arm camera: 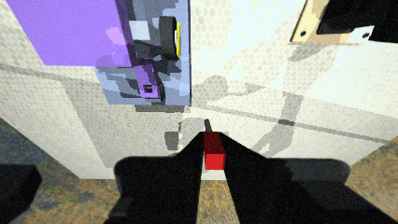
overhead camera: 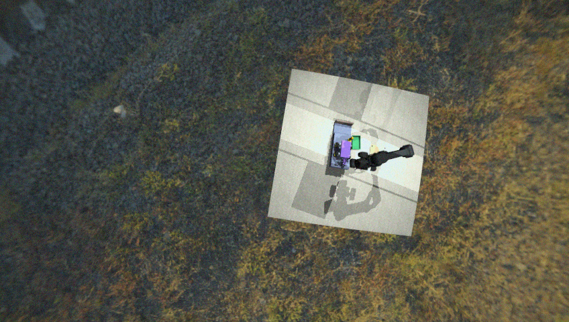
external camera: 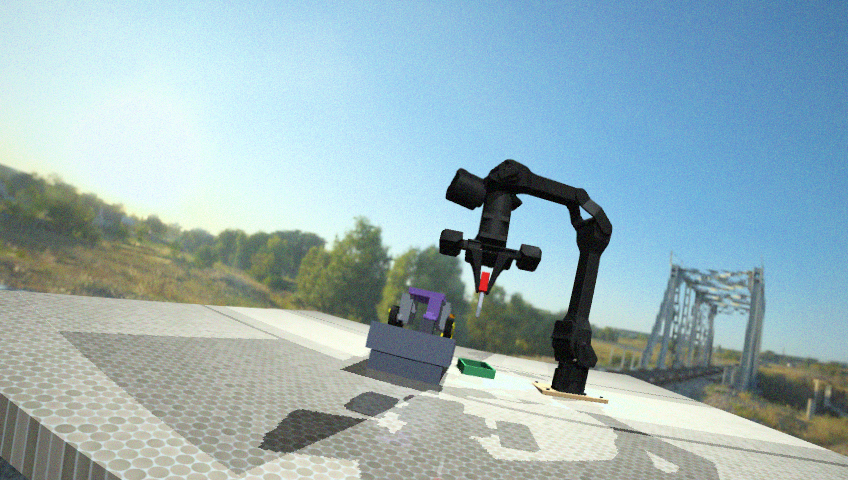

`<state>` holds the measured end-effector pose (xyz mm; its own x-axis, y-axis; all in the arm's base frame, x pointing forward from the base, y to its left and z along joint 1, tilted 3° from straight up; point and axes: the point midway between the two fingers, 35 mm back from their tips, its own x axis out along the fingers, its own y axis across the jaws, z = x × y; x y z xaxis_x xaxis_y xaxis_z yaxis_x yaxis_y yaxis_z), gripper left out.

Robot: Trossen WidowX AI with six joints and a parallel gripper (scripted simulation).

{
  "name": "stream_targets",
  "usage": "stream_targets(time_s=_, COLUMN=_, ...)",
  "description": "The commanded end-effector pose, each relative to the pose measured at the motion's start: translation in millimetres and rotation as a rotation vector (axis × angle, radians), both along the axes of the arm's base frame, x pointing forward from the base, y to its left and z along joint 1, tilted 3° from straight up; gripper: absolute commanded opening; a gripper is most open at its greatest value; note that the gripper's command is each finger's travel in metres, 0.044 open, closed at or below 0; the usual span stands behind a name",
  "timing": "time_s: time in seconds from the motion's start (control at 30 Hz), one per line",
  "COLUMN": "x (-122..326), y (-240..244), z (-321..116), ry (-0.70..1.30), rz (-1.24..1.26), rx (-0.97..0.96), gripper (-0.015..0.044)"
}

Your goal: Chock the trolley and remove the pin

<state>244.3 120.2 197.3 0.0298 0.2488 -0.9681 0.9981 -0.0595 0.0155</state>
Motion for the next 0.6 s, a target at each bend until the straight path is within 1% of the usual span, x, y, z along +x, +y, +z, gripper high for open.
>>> stream_targets(time_s=0.0, x=-1, y=-11, z=-2, ry=-0.001, rz=-0.001, rx=-0.005, gripper=0.0000)
stream_targets(time_s=0.57, x=-1, y=-82, z=-10, ry=-0.001, rz=-0.001, rx=-0.011, gripper=0.0000)
